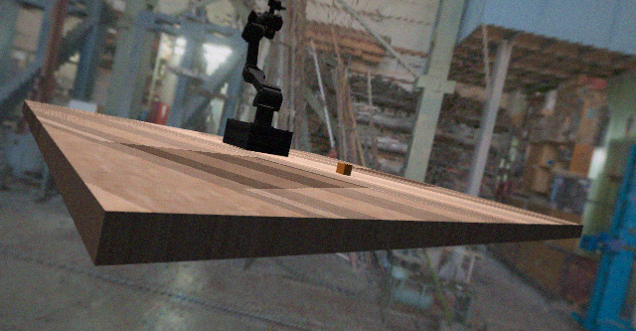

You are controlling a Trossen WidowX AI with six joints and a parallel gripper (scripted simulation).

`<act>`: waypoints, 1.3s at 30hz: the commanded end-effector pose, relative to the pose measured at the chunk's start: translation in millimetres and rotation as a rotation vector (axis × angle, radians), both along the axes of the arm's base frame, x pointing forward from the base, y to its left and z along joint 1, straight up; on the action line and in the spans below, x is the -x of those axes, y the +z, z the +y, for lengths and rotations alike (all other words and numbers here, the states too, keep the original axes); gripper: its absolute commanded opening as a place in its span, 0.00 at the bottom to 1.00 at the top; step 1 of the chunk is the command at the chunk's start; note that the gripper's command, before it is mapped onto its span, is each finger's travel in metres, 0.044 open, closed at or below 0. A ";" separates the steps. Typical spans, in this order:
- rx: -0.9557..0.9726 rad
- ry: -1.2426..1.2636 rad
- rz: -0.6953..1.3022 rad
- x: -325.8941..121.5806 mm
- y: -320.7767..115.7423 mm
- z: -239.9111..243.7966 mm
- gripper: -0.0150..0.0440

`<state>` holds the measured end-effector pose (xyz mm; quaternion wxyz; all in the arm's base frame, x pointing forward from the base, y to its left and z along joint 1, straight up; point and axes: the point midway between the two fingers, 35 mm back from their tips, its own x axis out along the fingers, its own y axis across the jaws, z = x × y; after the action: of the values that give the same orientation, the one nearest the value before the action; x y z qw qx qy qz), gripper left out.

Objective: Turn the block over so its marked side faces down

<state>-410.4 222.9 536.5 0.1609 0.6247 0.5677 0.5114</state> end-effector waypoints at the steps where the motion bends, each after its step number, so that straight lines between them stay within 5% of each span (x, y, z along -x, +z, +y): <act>1: -0.002 0.003 0.010 -1.7 2.1 -0.8 0.98; 11: -0.128 0.166 0.466 -99.2 93.7 -40.2 1.00; 20: -0.264 0.305 0.884 -233.3 158.1 -84.2 1.00; 30: -0.471 0.525 1.386 -387.3 183.2 -126.1 1.00; 39: -0.683 0.632 1.768 -523.2 159.2 -145.0 1.00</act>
<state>68.6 83.2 706.8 -0.5971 0.6380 0.4829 0.0568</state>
